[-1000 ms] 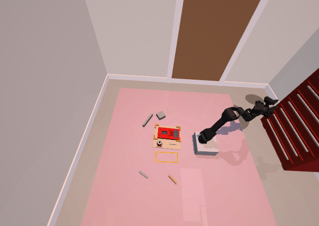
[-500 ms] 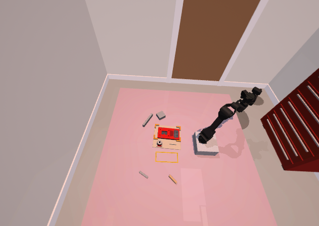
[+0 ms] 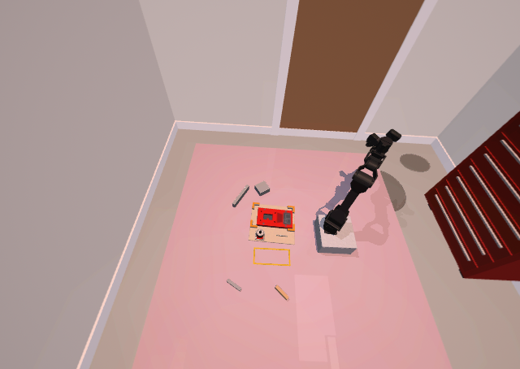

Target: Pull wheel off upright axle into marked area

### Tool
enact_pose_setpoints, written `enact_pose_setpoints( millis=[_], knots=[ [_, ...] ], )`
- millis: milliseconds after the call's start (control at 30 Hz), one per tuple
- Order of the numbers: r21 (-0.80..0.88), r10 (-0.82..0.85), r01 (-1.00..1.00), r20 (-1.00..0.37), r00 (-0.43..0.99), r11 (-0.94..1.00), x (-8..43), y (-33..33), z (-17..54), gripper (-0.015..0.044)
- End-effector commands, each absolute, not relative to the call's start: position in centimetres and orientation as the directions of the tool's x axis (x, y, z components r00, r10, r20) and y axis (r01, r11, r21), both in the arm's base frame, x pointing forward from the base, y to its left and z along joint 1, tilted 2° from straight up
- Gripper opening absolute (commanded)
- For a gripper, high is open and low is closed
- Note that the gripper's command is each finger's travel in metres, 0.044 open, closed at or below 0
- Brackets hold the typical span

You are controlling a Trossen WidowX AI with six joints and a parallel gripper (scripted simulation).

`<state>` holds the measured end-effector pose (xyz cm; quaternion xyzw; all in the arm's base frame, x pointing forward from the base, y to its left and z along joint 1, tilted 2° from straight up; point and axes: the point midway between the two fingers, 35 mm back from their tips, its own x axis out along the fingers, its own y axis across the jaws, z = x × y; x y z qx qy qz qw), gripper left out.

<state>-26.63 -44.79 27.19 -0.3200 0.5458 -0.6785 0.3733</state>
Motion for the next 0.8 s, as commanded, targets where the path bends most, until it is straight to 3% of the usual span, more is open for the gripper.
enact_pose_setpoints(
  millis=[0,500,767],
  knots=[
    [-0.97,-0.882,0.211,0.007,-0.47,-0.12,-23.6,-46.1,27.3,0.03],
    [-0.814,-0.962,0.58,-0.177,-0.209,0.024,-10.0,-51.0,23.6,0.03],
    [-0.748,-0.969,0.65,-0.237,-0.071,0.135,-2.8,-51.6,22.1,0.03]
  ],
)
